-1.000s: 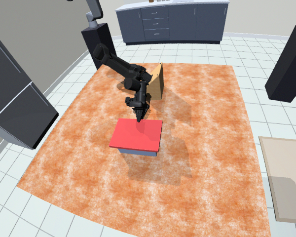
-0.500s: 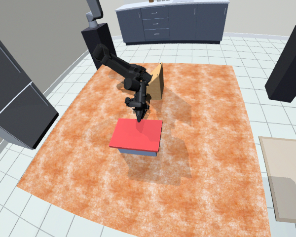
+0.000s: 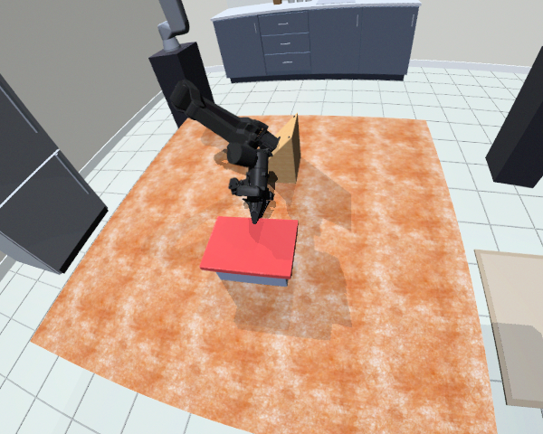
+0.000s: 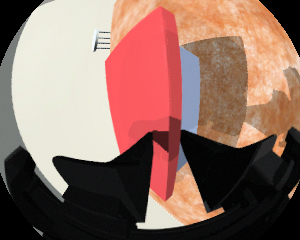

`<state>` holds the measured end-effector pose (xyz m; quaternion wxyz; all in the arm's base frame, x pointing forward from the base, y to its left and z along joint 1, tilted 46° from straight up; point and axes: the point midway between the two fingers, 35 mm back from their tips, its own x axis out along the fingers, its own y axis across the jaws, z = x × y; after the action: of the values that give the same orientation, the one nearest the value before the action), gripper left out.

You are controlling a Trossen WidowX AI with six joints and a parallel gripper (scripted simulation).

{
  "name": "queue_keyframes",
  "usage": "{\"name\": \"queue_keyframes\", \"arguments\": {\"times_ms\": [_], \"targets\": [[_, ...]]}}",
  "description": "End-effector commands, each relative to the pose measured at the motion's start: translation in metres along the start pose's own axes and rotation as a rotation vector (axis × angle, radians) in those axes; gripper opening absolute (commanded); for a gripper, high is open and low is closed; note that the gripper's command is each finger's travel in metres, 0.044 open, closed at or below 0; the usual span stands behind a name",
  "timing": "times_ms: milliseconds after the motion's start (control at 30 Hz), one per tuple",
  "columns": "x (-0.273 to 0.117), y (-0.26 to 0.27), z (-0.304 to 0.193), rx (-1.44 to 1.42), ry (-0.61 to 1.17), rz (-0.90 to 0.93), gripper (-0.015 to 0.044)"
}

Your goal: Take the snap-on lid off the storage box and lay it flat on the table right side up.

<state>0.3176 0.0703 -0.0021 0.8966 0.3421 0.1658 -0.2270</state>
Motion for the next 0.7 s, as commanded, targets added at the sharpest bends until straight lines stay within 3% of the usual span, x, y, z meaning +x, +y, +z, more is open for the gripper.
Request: {"name": "queue_keyframes", "arguments": {"times_ms": [0, 667], "targets": [[-0.0009, 0.0011, -0.0001, 0.002, -0.001, 0.0, 0.0], [-0.0041, 0.0038, -0.0001, 0.002, -0.001, 0.0, 0.0]]}}
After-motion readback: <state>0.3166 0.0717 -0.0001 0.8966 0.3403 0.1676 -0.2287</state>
